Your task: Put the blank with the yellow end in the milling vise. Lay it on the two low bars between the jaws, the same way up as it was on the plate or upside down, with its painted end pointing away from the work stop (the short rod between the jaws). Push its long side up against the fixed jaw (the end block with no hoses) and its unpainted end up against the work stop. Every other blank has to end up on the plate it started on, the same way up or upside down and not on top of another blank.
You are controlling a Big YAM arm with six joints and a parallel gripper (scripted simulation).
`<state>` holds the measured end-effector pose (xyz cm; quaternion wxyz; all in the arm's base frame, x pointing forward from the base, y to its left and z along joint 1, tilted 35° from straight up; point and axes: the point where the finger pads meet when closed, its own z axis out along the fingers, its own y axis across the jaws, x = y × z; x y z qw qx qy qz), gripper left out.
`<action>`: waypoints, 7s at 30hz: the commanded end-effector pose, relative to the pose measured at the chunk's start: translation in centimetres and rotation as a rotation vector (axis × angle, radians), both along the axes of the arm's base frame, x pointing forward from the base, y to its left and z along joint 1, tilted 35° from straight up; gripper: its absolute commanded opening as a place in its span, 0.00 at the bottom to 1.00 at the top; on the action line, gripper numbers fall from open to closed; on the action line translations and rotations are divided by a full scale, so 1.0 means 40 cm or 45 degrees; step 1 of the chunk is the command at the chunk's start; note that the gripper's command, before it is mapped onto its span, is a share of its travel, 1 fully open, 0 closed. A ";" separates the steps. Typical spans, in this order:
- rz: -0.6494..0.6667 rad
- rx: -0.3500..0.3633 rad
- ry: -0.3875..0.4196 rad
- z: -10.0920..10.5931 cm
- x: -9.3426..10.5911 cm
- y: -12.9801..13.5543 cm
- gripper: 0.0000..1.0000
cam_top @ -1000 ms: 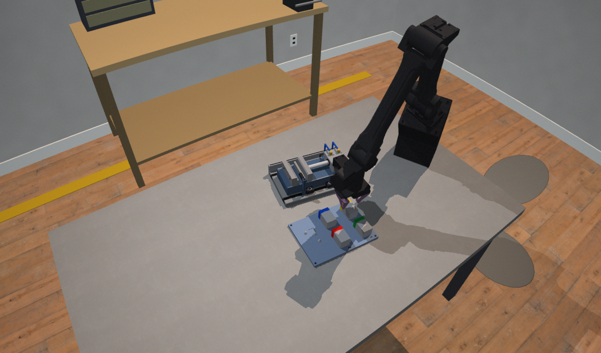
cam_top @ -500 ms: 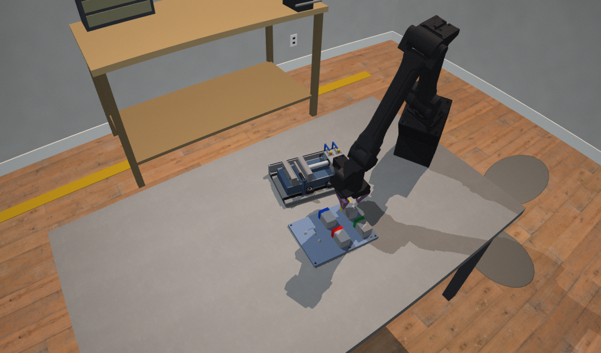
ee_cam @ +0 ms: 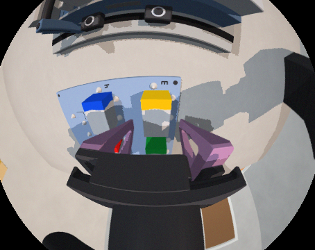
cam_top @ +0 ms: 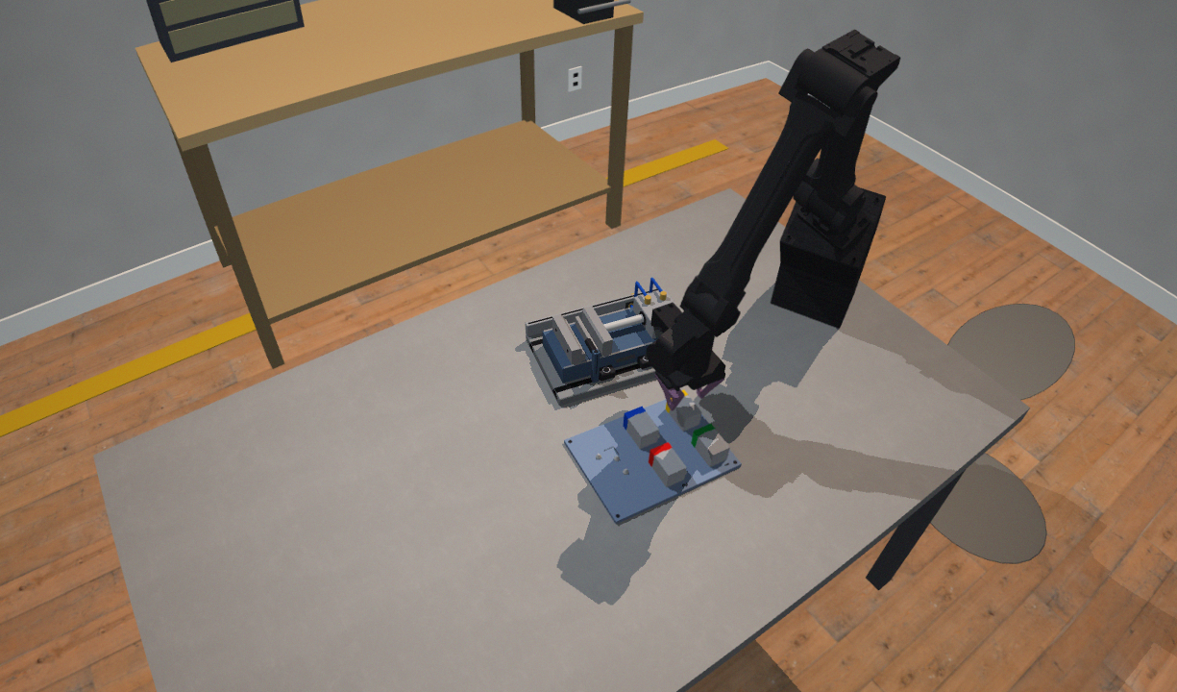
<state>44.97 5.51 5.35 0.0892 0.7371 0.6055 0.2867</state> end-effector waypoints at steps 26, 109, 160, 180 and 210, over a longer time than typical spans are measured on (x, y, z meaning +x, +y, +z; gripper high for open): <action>-0.009 -0.001 0.006 -0.018 0.004 -0.006 0.64; -0.003 0.002 -0.010 -0.035 0.039 0.014 0.64; 0.001 0.000 0.004 -0.042 0.029 0.014 0.00; 0.001 0.000 0.004 -0.042 0.029 0.014 0.00; 0.002 -0.004 -0.039 0.127 -0.039 -0.031 0.00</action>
